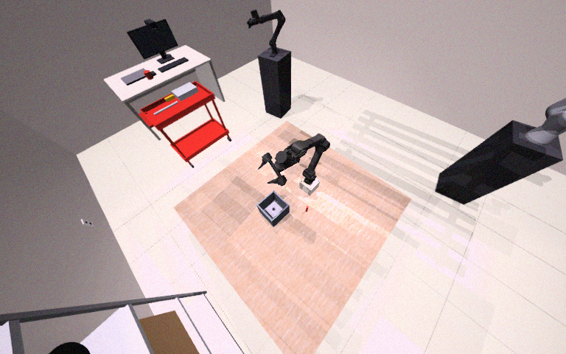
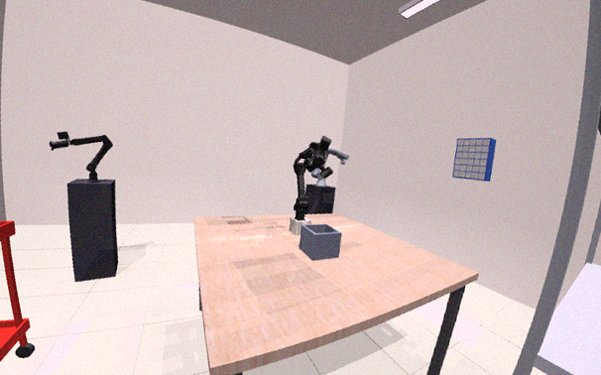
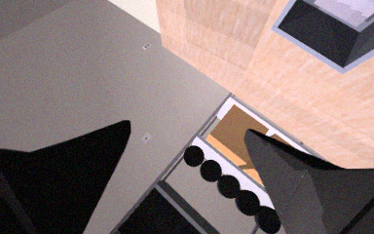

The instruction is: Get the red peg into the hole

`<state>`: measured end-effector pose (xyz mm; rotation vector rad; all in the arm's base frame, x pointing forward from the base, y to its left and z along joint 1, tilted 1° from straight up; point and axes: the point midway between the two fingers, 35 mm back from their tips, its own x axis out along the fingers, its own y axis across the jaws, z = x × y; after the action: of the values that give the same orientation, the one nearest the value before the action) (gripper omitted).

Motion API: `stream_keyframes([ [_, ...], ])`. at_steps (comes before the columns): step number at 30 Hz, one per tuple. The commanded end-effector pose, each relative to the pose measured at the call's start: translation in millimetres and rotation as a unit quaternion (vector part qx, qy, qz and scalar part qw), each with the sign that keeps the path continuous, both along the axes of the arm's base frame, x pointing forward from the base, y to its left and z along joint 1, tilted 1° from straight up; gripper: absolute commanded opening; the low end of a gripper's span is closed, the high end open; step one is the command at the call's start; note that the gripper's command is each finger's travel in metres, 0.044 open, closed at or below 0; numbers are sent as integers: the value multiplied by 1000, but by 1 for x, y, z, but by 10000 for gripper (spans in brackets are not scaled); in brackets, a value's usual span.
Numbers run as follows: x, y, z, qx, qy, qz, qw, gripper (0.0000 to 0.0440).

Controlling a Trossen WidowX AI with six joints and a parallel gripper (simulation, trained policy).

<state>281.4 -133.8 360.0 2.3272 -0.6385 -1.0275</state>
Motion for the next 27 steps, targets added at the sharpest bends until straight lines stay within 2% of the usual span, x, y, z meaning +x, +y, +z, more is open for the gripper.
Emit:
stream_keyframes([
  [1, 6, 18, -6, 11, -1, 34, 999, 440],
  [14, 27, 109, -43, 36, 48, 218, 974, 435],
  [27, 13, 184, -101, 39, 159, 377, 912, 429],
])
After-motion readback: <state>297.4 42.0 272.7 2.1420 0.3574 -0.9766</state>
